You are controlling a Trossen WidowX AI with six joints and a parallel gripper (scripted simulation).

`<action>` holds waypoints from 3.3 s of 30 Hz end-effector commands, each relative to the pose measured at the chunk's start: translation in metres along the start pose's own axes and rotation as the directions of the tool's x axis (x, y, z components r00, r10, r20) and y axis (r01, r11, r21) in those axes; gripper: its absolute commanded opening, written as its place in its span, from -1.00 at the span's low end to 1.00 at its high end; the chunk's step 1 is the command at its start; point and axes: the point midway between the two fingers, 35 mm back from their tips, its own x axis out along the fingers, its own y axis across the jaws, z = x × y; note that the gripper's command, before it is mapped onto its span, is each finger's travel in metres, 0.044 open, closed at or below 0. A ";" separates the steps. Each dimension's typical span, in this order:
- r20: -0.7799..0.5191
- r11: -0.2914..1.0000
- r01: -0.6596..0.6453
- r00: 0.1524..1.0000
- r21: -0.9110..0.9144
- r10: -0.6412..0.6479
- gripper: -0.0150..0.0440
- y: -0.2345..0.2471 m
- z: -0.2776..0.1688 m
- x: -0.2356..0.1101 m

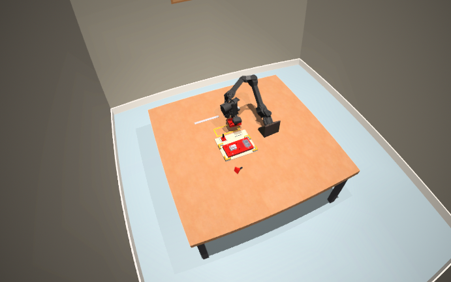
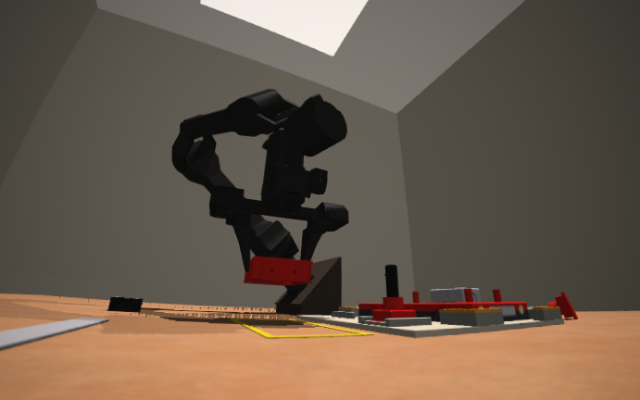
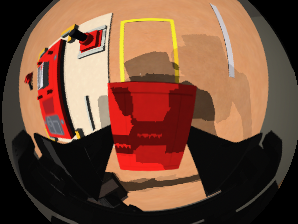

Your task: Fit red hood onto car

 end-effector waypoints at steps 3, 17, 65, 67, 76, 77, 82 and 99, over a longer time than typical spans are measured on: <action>0.004 1.000 -0.005 1.000 0.009 0.005 -0.49 0.000 0.002 -0.021; 0.003 1.000 -0.006 1.000 0.008 0.006 -0.49 0.000 0.002 -0.050; 0.012 0.999 -0.025 1.000 -0.041 0.025 -0.49 0.117 0.066 -0.060; 0.012 0.999 -0.025 1.000 -0.046 0.026 -0.49 0.123 0.068 -0.060; 0.010 0.998 -0.023 1.000 -0.063 0.023 -0.49 0.151 0.074 -0.060; 0.010 0.998 -0.022 1.000 -0.064 0.023 -0.49 0.155 0.074 -0.059; 0.009 0.997 -0.020 1.000 -0.072 0.021 -0.49 0.170 0.078 -0.058; 0.007 0.995 -0.013 1.000 -0.094 0.013 -0.49 0.214 0.084 -0.053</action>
